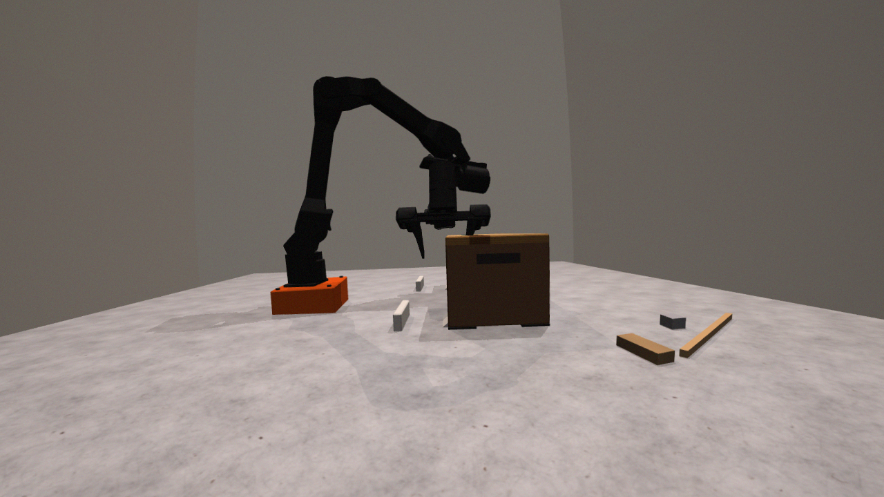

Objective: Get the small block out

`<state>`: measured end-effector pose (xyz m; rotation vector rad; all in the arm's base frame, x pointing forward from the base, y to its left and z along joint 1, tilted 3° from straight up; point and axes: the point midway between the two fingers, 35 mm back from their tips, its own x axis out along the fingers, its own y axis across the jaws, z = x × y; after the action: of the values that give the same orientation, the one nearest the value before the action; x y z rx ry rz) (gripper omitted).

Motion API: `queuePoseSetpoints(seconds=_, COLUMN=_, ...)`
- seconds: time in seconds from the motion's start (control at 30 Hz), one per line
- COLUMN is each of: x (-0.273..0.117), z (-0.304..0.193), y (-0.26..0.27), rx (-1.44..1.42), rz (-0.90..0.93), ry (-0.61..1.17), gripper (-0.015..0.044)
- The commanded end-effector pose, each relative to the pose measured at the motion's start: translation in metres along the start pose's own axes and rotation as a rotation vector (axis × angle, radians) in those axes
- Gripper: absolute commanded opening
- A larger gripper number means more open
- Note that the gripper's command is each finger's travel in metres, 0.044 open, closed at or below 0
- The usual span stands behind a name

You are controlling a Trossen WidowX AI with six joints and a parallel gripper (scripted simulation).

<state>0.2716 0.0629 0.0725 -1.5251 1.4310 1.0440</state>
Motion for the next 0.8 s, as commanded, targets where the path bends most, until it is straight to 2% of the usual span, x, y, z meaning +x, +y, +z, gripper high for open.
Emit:
queuePoseSetpoints(seconds=0.0, x=0.002, z=-0.010, y=0.000, rx=-0.002, rz=-0.005, ry=0.003, gripper=0.0400)
queuePoseSetpoints(seconds=0.37, x=0.010, z=-0.033, y=0.000, rx=-0.002, rz=-0.005, ry=0.005, gripper=0.0400)
queuePoseSetpoints(seconds=0.77, x=0.005, z=-0.019, y=-0.003, rx=-0.002, rz=-0.005, ry=0.004, gripper=0.0400)
